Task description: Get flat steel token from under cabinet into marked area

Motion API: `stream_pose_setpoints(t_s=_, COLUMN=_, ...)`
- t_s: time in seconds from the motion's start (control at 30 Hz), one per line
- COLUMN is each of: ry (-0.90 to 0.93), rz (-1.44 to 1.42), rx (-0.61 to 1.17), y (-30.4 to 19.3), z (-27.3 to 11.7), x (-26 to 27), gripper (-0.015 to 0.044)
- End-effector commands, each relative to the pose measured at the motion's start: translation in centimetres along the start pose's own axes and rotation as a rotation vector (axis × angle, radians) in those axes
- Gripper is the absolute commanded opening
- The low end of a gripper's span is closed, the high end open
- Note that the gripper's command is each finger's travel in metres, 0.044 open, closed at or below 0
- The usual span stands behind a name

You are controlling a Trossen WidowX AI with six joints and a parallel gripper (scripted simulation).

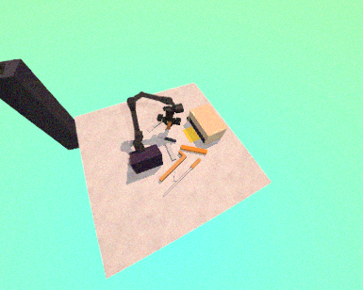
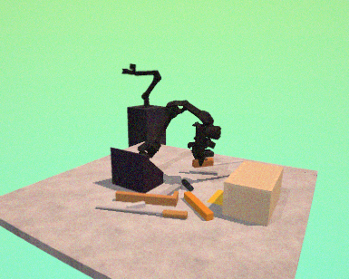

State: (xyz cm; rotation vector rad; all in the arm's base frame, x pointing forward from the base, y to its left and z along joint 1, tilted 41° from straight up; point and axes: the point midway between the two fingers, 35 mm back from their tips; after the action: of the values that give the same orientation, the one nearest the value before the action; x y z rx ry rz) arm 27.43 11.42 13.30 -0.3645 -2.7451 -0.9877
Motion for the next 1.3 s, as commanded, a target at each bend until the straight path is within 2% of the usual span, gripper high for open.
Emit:
stream_pose_setpoints(t_s=0.0, ry=-0.018, rz=-0.010, rx=-0.014, y=0.0, z=-1.4, x=0.0, gripper=0.0000)
stream_pose_setpoints(t_s=0.43, ry=-0.017, rz=-0.010, rx=-0.013, y=-0.8, z=-3.9, x=0.4, gripper=0.0000)
stream_pose_setpoints(t_s=1.27, ry=-0.018, rz=-0.011, rx=-0.014, y=3.0, z=-4.3, x=-0.6, gripper=0.0000)
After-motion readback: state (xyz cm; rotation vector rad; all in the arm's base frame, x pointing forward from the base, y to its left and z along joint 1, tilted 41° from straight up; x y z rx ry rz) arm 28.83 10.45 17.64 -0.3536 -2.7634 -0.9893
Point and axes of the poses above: the point midway between the two fingers, 35 mm back from their tips, its own z axis out along the fingers, its own x axis across the jaws, y = z × x, and after that the axes turned 9 degrees about -z, right-handed
